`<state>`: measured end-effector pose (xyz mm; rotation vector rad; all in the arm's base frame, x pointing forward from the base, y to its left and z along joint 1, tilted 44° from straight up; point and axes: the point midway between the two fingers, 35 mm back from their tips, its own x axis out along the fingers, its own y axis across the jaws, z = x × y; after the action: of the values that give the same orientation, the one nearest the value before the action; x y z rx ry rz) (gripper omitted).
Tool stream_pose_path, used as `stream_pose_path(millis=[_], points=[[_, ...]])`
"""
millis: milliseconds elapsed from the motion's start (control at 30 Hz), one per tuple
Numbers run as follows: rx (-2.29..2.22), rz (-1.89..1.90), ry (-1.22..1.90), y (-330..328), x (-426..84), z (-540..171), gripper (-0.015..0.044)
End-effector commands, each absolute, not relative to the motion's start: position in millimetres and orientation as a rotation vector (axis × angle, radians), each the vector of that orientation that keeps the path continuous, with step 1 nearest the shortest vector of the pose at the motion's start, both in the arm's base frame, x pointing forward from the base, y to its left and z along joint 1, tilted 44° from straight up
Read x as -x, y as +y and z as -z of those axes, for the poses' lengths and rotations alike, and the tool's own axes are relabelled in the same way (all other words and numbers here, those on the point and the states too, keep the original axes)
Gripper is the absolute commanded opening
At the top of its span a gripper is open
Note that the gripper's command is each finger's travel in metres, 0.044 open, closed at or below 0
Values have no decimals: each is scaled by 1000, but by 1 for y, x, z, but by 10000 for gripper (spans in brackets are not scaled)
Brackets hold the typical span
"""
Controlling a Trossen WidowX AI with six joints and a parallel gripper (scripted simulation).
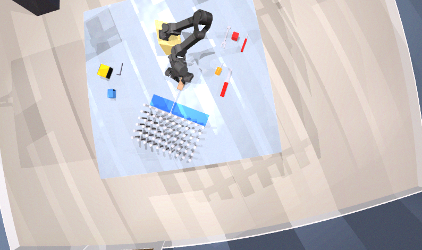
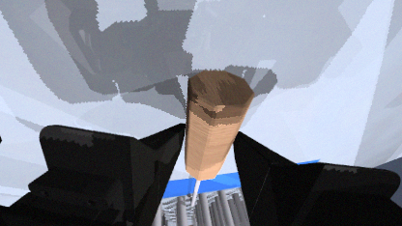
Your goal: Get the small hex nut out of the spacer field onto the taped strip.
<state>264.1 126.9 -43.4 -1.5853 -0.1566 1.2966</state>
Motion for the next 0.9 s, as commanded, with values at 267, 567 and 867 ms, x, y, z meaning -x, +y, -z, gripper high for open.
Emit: stream_pose_path(millis=[267,567,867], points=[[1583,-1293,-151,129,-257,40,0],[1583,-1293,-151,129,-254,39,0],[1584,-1293,-152,126,-256,36,0]])
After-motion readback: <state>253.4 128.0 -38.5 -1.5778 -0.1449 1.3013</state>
